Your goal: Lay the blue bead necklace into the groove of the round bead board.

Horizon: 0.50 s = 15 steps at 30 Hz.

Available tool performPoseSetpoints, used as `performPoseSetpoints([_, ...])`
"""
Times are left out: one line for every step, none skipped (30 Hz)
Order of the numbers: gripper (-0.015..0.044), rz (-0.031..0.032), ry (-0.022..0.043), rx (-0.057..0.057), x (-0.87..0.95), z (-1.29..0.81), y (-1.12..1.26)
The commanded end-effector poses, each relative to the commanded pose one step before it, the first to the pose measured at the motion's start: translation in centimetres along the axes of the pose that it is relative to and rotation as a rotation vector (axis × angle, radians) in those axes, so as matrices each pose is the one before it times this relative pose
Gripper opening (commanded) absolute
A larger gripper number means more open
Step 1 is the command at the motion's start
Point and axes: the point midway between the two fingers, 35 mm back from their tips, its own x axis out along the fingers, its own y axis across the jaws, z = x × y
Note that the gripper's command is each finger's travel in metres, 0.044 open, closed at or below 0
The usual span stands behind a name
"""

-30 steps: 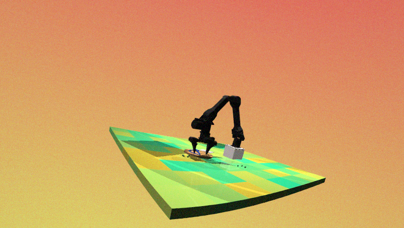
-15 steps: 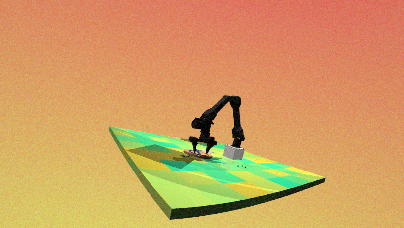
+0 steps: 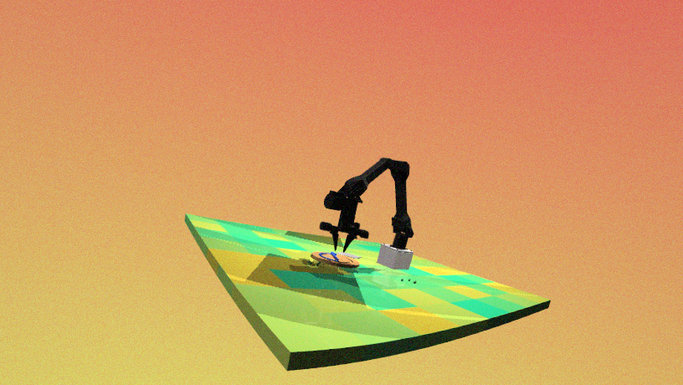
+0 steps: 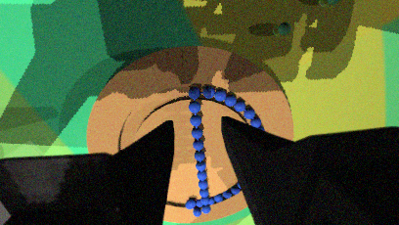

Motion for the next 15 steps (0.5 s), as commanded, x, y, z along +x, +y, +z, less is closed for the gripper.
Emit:
performPoseSetpoints([0.012,-0.00024,-0.00116,0.0143,1.117,-0.039,-0.001])
performPoseSetpoints([0.012,0.00002,0.0,0.0,0.182,-0.002,0.005])
performPoseSetpoints([0.012,0.0,0.0,0.0,0.0,0.0,0.0])
performPoseSetpoints([0.012,-0.00771,-0.00287,-0.0092,-0.887,0.109,-0.168])
performPoseSetpoints([0.012,0.00006,0.00002,0.0001,0.028,0.0,0.0])
performPoseSetpoints([0.012,0.00012,0.00004,0.0001,0.053,-0.001,0.001])
performPoseSetpoints([0.012,0.00018,0.00006,0.0002,0.079,-0.001,0.001])
performPoseSetpoints([0.012,0.00025,0.00009,0.0003,0.105,-0.002,0.002])
performPoseSetpoints([0.012,0.00031,0.00011,0.0004,0.133,-0.002,0.003])
performPoseSetpoints([0.012,0.00037,0.00013,0.0004,0.156,-0.003,0.004])
performPoseSetpoints([0.012,0.00039,0.00014,0.0005,0.167,-0.004,0.005])
performPoseSetpoints([0.012,0.0004,0.00014,0.0005,0.168,-0.004,0.006])
performPoseSetpoints([0.012,0.0004,0.00014,0.0005,0.168,-0.004,0.007])
performPoseSetpoints([0.012,0.0004,0.00014,0.0005,0.167,-0.005,0.008])
performPoseSetpoints([0.012,0.0004,0.00014,0.0005,0.167,-0.005,0.009])
